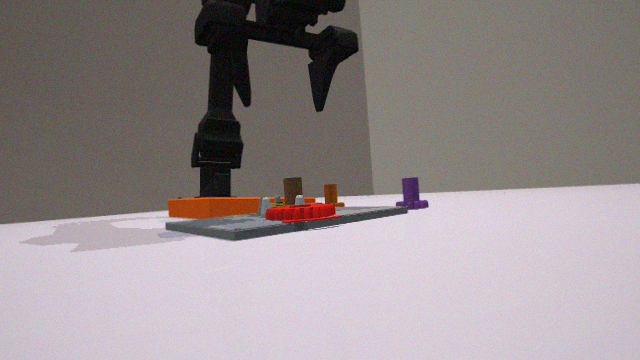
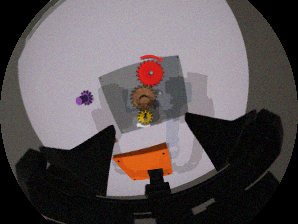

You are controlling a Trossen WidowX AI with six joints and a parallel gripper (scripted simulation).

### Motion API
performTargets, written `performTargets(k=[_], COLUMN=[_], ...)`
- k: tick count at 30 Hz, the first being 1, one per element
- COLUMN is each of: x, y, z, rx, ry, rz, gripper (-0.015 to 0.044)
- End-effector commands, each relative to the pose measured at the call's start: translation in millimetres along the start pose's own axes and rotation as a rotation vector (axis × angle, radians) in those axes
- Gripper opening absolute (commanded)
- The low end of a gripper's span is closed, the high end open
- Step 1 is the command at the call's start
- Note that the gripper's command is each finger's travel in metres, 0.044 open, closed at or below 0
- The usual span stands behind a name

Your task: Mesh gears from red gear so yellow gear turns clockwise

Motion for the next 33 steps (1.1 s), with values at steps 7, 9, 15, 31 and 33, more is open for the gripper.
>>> performTargets(k=[7,9,15,31,33], x=[0.0,0.0,0.0,129.1,156.8], y=[0.0,0.0,0.0,-18.2,-30.4], z=[-0.7,-0.7,-0.7,-17.9,-22.4], rx=[0.0,0.0,0.0,-0.006,-0.009], ry=[0.0,0.0,0.0,0.019,0.033], rz=[-0.004,-0.004,-0.004,-0.036,-0.058], gripper=[0.044,0.044,0.044,0.044,0.044])
Point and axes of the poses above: the point midway between the two fingers, 35 mm back from their tips, its own z axis out along the fingers, its own x axis across the jaws, y = z × x, the point moved 2 cm from there along -z, back along the fingers, and after that the axes turned 4 degrees about -z, right-handed, at the moved point
